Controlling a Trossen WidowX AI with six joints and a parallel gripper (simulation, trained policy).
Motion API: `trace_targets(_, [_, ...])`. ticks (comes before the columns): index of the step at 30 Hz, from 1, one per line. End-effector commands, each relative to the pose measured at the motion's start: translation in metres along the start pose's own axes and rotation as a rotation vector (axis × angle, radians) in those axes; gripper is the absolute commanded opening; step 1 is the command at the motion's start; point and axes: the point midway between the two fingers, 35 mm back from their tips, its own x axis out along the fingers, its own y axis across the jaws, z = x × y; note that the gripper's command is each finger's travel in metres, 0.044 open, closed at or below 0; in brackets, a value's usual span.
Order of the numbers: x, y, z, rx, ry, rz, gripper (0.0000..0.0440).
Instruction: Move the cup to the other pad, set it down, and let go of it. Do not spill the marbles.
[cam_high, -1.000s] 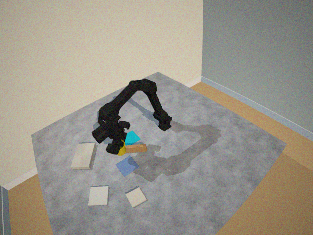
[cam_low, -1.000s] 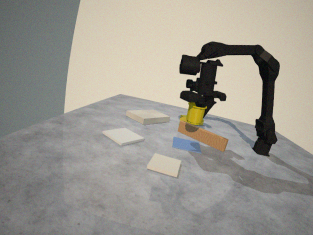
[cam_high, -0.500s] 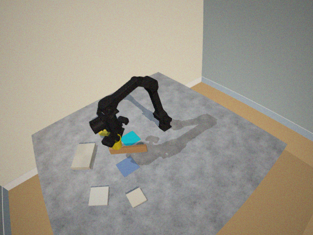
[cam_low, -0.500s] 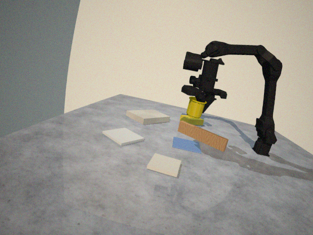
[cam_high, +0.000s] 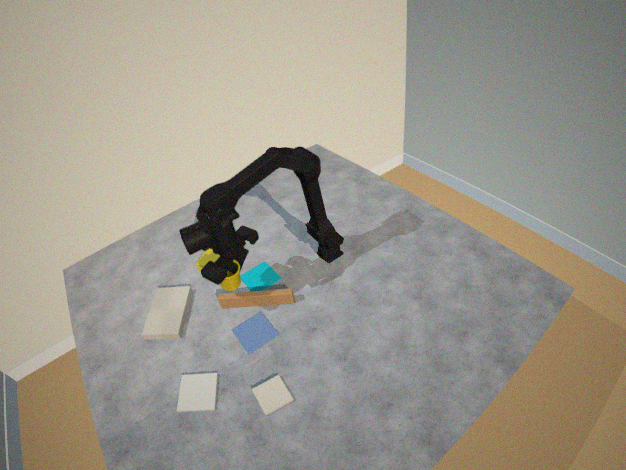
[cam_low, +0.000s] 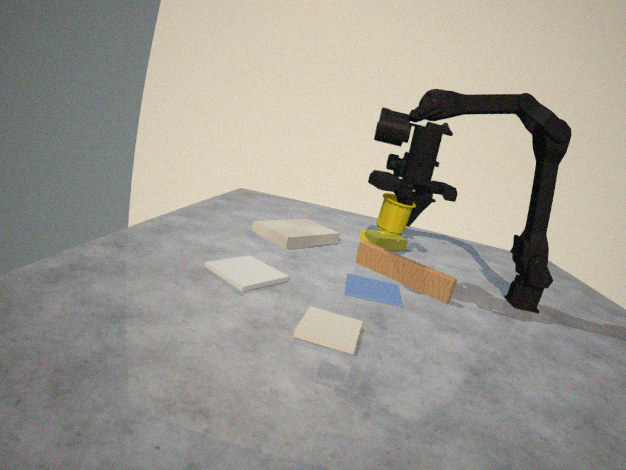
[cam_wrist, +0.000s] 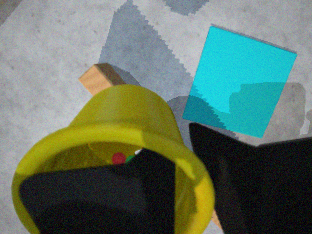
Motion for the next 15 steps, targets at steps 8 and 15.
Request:
trace_targets(8, [0.011, -0.018, 0.011, 0.051, -0.010, 0.012, 0.0000])
trace_targets(15, [0.021, -0.031, 0.015, 0.085, -0.013, 0.017, 0.0000])
